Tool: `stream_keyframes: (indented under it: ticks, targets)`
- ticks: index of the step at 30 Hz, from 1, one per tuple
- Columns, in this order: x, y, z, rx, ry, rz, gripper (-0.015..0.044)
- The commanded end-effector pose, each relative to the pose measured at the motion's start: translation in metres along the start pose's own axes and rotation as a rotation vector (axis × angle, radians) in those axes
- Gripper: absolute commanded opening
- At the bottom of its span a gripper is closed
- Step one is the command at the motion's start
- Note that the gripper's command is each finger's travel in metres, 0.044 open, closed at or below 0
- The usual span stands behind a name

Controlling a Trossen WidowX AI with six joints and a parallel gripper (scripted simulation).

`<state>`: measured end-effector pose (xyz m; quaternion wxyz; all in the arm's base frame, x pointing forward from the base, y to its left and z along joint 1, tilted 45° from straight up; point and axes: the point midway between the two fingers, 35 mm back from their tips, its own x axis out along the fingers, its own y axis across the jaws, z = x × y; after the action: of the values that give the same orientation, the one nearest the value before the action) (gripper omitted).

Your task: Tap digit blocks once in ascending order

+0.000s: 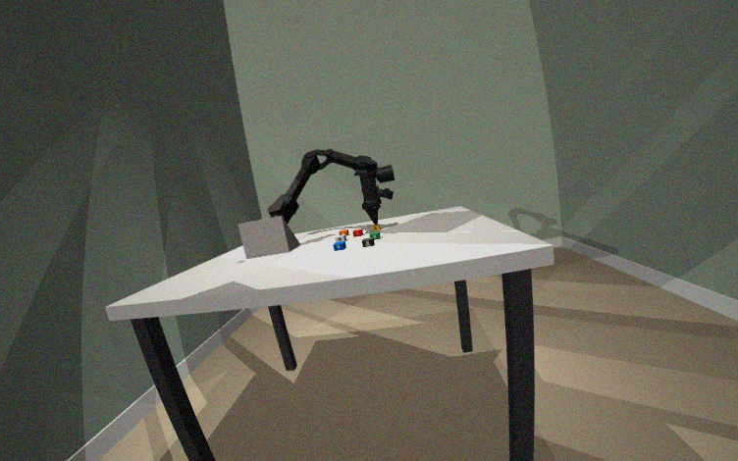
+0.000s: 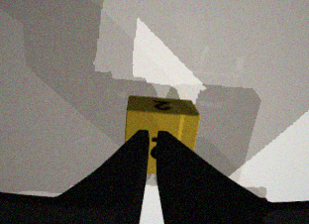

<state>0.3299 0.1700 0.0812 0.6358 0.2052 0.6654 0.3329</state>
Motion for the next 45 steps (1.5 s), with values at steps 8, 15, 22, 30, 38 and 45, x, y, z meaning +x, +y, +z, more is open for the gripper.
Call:
stream_keyframes:
  ticks: [8,15,22,30,38,45]
  targets:
    - [-0.006,-0.001,-0.001,0.005,0.004,0.001,0.002]
    - [-0.024,-0.002,-0.003,0.014,0.011,0.002,0.002]
    - [-0.096,-0.003,-0.001,0.015,0.012,-0.001,0.002]
    - [-0.105,-0.028,0.006,0.016,0.011,-0.007,0.002]
    - [-0.107,-0.158,0.016,0.015,0.011,-0.013,0.002]
    - [-0.106,-0.191,0.012,0.014,0.011,-0.008,0.002]
